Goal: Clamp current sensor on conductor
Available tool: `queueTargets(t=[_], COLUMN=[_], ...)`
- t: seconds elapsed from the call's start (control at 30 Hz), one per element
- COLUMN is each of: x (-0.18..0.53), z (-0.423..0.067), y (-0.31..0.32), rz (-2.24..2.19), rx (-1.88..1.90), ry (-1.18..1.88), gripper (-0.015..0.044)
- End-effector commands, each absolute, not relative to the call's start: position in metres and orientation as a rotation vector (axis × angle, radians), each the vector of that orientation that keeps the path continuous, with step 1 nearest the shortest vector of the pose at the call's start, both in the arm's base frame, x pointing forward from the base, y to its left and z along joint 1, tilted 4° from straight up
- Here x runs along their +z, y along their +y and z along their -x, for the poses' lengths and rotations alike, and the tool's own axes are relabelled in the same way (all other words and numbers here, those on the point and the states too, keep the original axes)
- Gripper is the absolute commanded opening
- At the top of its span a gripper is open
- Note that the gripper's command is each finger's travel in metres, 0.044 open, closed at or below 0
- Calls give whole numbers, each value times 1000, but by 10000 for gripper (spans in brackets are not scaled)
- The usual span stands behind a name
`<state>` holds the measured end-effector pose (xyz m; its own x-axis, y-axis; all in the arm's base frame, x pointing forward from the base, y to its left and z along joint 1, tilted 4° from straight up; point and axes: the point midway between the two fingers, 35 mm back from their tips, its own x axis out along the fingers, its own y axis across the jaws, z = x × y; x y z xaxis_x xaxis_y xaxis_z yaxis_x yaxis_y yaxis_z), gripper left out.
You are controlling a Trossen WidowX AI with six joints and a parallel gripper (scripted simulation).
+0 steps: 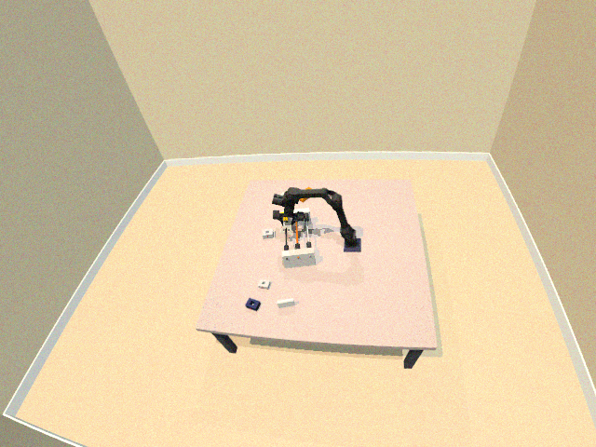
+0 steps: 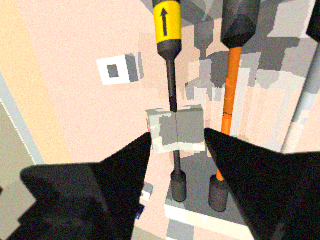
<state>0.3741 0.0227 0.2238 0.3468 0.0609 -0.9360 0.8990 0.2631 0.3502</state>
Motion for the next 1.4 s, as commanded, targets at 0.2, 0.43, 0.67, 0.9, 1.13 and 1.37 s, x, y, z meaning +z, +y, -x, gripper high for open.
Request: queueTargets(t=[0.2, 0.43, 0.67, 0.9, 1.13, 1.37], x=[208, 197, 195, 195, 195, 195], z=[-380, -384, -384, -384, -384, -384], y=[23, 24, 25, 25, 25, 25], rz=[-1162, -1162, -1163, -1163, -1163, -1163], rx=[-745, -744, -741, -741, -741, -741], ry=[1067, 1067, 1069, 1069, 1069, 1069], gripper=[0, 0, 0, 0, 0, 0])
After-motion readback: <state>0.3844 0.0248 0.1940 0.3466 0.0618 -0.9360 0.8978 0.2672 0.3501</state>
